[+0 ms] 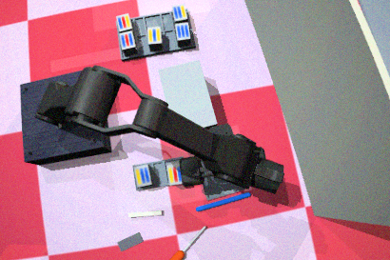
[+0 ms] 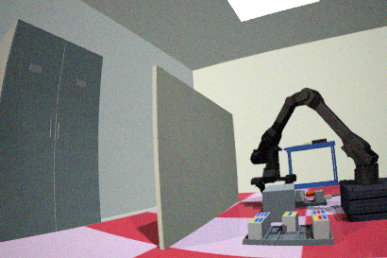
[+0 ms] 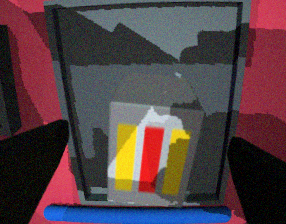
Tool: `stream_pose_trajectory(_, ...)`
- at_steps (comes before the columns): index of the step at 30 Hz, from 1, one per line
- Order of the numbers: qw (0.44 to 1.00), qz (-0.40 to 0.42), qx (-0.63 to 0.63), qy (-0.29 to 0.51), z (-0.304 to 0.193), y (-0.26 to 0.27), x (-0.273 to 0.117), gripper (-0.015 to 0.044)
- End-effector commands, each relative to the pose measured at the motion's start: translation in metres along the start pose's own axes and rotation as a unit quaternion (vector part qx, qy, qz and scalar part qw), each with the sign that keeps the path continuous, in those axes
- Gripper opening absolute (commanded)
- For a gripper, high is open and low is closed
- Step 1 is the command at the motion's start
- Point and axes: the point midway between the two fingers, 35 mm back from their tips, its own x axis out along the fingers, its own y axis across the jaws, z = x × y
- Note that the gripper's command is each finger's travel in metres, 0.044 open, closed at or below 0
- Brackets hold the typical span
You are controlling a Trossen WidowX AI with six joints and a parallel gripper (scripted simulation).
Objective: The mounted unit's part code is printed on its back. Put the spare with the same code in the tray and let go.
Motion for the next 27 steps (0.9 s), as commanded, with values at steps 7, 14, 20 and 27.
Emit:
stream_pose_trajectory(7,1.0,0.001,-0.002,0.0,0.0,0.001,-0.106,0.044)
stream_pose_trajectory(14,1.0,-0.011,-0.001,0.005,-0.001,-0.003,-0.105,0.044)
stream_pose_trajectory(20,1.0,-0.011,-0.001,0.005,-0.001,-0.003,-0.105,0.044)
stream_pose_trajectory(27,1.0,-0.011,-0.001,0.005,-0.001,-0.003,-0.105,0.044)
